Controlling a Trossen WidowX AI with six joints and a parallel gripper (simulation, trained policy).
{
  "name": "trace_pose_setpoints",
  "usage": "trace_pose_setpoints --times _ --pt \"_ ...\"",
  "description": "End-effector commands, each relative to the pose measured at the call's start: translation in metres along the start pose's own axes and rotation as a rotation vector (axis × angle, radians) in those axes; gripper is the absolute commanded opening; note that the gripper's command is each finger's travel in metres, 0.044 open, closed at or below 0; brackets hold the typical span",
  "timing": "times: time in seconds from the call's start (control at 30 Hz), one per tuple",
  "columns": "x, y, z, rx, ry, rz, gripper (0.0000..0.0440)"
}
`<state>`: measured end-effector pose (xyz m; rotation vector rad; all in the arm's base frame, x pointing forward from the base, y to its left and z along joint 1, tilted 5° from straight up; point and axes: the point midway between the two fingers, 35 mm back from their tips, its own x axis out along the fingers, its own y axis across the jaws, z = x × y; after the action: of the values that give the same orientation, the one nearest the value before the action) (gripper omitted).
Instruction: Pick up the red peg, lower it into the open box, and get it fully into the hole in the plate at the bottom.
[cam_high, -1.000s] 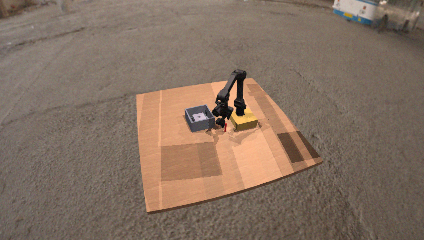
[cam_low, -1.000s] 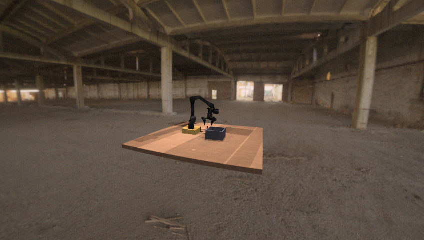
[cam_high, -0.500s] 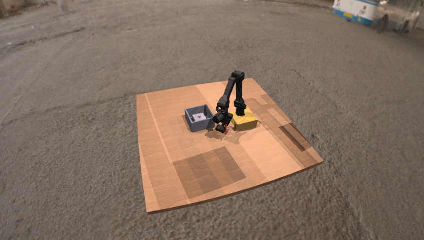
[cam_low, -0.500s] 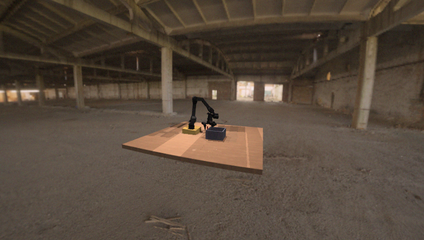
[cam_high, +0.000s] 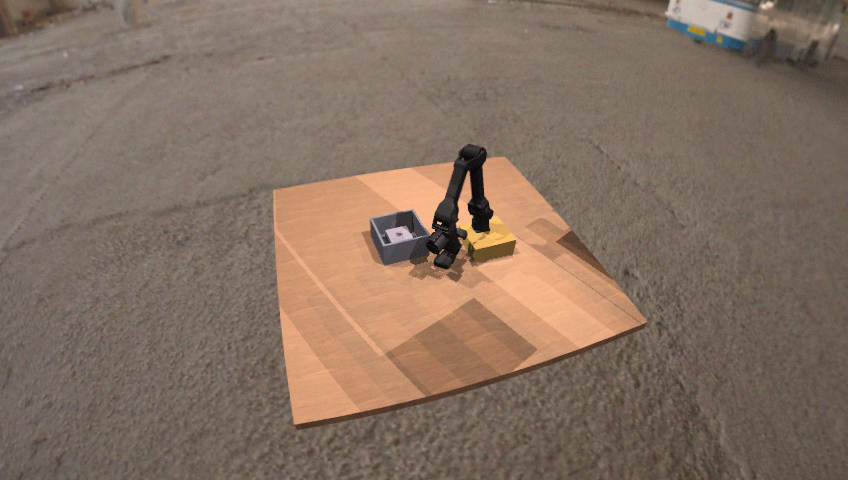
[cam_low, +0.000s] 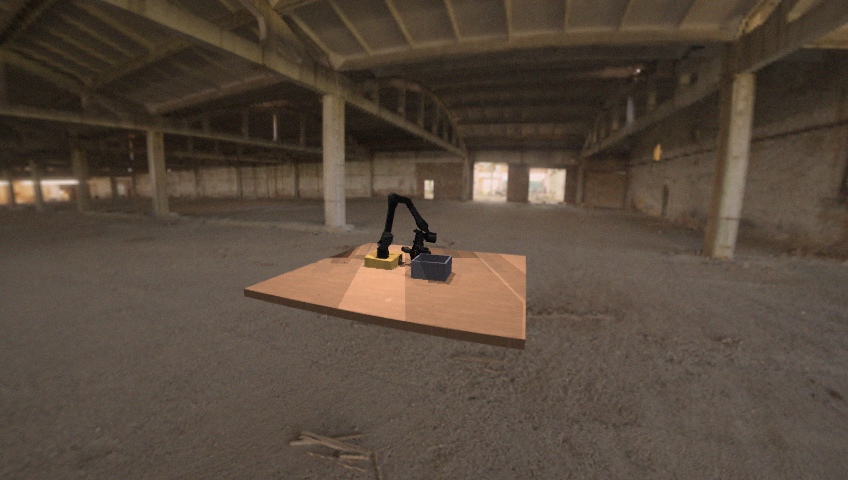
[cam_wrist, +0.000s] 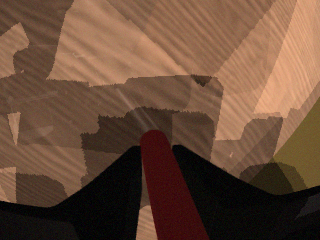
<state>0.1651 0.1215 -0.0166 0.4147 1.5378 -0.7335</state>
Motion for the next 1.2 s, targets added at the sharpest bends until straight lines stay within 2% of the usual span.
trace_pose_setpoints --times 0.0,0.5,0.83,1.17 --pt "-0.006 0.001 0.006 -0.013 -0.03 -0.001 0.0" --pt "-0.072 0.008 0.039 -0.008 -0.147 0.083 0.0" --pt "-0.122 0.008 0.073 0.071 -0.219 0.136 0.0" --pt "-0.138 -0.002 0.118 0.191 -0.263 0.153 0.0"
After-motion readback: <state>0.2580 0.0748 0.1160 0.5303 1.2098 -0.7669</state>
